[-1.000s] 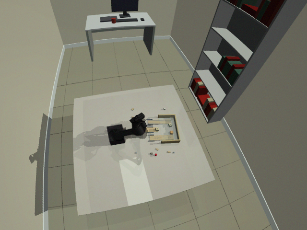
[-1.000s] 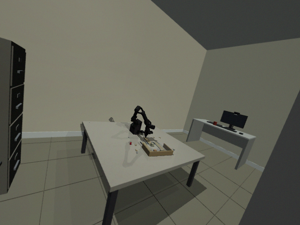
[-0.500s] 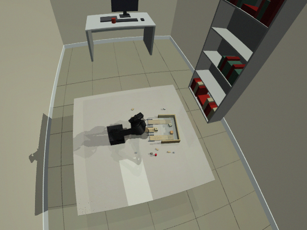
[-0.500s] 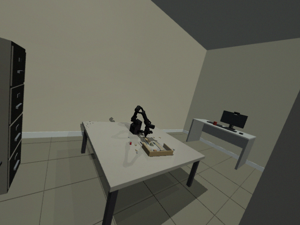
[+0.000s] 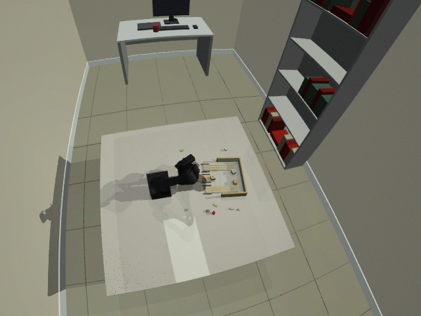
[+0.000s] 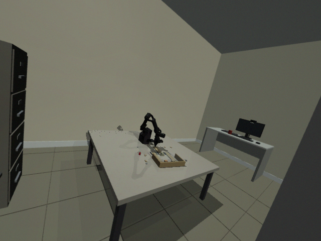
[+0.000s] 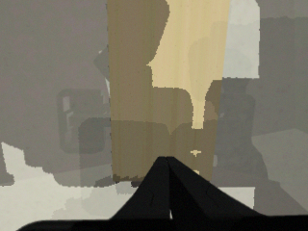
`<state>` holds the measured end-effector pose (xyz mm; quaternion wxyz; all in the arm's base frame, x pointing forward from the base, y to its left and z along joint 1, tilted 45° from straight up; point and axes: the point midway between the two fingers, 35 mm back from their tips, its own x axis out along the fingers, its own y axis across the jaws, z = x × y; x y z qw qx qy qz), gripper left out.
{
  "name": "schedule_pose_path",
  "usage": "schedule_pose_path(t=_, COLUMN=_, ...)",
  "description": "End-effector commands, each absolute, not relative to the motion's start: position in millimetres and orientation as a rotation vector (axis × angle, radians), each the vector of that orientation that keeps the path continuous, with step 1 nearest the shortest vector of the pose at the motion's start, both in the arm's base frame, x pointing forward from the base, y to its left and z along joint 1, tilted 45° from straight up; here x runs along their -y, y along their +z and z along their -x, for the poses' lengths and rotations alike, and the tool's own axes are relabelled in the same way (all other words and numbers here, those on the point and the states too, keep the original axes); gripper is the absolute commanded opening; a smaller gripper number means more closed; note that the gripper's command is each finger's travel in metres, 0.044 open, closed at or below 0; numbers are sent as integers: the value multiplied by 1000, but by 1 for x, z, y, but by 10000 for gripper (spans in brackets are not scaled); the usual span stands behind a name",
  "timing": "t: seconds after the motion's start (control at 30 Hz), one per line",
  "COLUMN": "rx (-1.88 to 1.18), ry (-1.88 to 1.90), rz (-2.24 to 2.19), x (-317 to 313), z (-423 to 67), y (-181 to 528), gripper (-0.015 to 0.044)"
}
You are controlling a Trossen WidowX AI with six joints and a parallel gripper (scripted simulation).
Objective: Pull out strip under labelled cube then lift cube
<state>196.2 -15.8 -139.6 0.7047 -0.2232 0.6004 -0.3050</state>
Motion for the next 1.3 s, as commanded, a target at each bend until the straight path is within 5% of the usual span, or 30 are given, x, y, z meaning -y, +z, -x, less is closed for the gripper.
schedule_pose_path(t=0.0, rx=-1383, ry=-687, rz=508, x=22, z=-178, y=-143, gripper=0)
schedule_pose_path(t=0.47, rx=-1383, ry=-686, rz=506, x=-14, z=-193, y=-111, gripper=0)
schedule_pose_path(t=1.03, rx=-1410, ry=-636, rz=566, x=-10, z=-254, y=-98, gripper=440)
schedule_pose_path(t=1.27, rx=-1409, ry=-637, rz=565, x=-10, z=-278, y=-93, gripper=440)
